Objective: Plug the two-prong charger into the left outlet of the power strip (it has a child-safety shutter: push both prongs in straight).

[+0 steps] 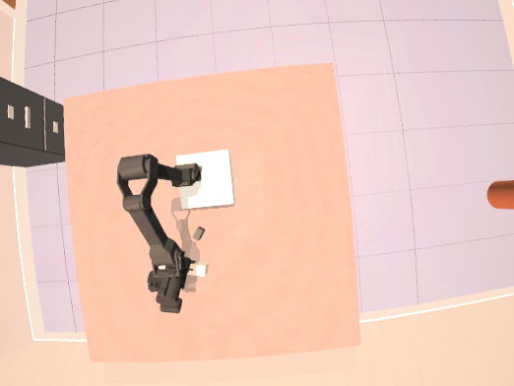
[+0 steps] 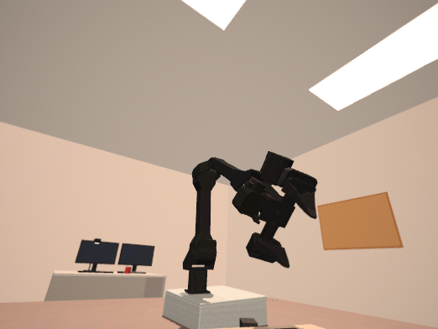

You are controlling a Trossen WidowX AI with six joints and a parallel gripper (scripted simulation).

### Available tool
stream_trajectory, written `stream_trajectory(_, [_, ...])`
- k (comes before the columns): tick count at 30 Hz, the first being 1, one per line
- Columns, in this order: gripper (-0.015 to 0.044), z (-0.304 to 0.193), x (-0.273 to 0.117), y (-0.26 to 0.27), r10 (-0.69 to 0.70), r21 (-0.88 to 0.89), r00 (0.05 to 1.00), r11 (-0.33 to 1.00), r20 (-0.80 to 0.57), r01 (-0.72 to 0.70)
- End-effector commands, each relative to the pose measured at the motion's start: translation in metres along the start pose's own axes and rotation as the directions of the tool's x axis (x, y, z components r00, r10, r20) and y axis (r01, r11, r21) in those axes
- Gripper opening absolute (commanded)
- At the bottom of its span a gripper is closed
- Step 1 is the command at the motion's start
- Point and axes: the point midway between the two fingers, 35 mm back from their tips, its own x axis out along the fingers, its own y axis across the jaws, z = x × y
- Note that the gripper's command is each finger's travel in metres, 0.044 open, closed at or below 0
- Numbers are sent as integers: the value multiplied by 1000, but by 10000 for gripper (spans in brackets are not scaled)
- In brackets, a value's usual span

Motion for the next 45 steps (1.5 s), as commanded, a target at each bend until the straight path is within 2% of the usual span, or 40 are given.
stream_trajectory(1, [440, -4, 1, -21, -89, -132, 995, 988, -34, 84])
stream_trajectory(11, [440, -11, -5, -70, -300, -430, 949, 872, -96, 232])
stream_trajectory(20, [440, -15, -18, -110, -482, -656, 864, 700, -142, 283])
stream_trajectory(27, [440, -18, -34, -138, -613, -794, 772, 549, -171, 260])
stream_trajectory(35, [440, -18, -57, -167, -742, -904, 640, 390, -198, 173])
stream_trajectory(40, [440, -18, -69, -178, -789, -935, 578, 333, -208, 119])
stream_trajectory(45, [440, -18, -70, -179, -791, -936, 575, 332, -208, 117])
